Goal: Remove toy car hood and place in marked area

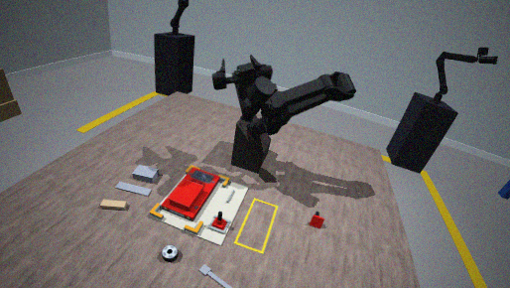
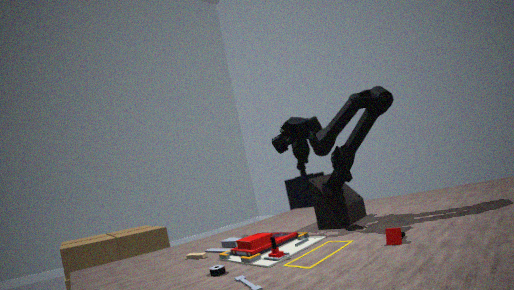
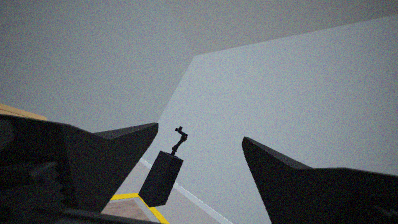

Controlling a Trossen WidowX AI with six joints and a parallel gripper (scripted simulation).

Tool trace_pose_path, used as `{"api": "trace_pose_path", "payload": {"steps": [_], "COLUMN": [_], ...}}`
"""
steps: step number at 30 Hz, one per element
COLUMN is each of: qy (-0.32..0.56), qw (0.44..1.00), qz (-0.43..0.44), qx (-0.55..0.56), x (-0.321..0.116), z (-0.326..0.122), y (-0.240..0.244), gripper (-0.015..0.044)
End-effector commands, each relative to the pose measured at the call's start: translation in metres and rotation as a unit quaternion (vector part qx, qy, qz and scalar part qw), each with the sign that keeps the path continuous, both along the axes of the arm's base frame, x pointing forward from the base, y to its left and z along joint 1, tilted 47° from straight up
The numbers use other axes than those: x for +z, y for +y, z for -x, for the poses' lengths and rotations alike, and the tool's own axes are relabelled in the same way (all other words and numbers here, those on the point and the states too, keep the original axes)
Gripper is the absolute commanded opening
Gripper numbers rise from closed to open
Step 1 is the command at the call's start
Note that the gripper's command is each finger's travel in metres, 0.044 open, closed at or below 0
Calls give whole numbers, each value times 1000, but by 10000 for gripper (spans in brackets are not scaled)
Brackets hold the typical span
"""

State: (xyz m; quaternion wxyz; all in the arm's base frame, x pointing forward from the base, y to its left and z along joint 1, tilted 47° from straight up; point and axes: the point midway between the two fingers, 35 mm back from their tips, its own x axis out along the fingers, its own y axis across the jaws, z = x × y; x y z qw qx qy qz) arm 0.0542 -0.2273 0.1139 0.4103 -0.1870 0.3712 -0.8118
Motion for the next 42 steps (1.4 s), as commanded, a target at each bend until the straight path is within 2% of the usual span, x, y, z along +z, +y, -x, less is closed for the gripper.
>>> {"api": "trace_pose_path", "payload": {"steps": [1,10,20,26,32,42], "qy": [1,60,102,95,59,-82], "qw": [1000,969,842,719,569,285], "qz": [-3,-174,-409,-549,-678,-839], "qx": [3,166,338,415,462,457], "x": [-1,-45,-121,-164,-192,-185], "z": [-2,-79,-163,-203,-231,-266], "y": [-1,-37,-31,2,52,151], "gripper": [440,440,440,440,440,440]}}
